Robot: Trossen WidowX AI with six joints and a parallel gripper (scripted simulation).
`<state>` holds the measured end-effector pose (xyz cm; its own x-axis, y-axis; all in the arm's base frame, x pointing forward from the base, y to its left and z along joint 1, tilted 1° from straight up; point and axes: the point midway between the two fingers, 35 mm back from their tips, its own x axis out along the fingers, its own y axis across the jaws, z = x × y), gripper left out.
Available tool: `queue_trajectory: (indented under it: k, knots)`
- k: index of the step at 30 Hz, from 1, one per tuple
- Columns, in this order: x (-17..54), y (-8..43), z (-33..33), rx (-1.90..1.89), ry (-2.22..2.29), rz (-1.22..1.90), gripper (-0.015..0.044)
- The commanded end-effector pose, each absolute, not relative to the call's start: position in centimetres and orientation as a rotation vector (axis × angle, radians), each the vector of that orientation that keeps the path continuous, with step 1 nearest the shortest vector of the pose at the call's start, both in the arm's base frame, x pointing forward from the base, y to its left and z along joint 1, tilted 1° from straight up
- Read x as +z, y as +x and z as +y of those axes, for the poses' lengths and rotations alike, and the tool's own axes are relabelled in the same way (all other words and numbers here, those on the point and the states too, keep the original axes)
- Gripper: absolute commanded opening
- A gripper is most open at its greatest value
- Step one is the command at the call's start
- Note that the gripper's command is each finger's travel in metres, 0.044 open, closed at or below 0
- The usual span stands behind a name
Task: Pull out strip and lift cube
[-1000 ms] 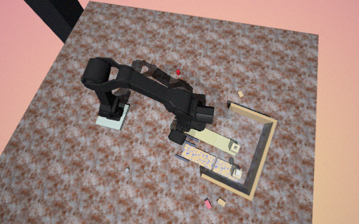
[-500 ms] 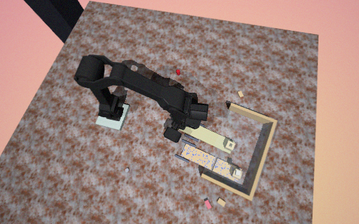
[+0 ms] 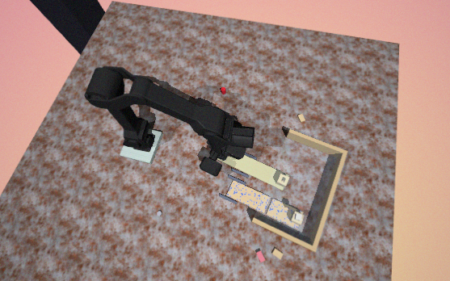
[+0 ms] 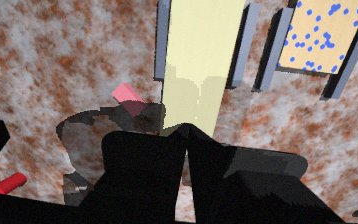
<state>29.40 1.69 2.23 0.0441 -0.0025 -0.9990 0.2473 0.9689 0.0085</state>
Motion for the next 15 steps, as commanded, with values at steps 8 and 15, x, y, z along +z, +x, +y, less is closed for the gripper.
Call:
queue_trajectory:
  k: [8,15]
  knots:
    - [1.5,27.0,2.1,-0.196,0.199,1.557,0.0]
    - [1.5,26.1,2.3,-0.196,0.199,1.558,0.0]
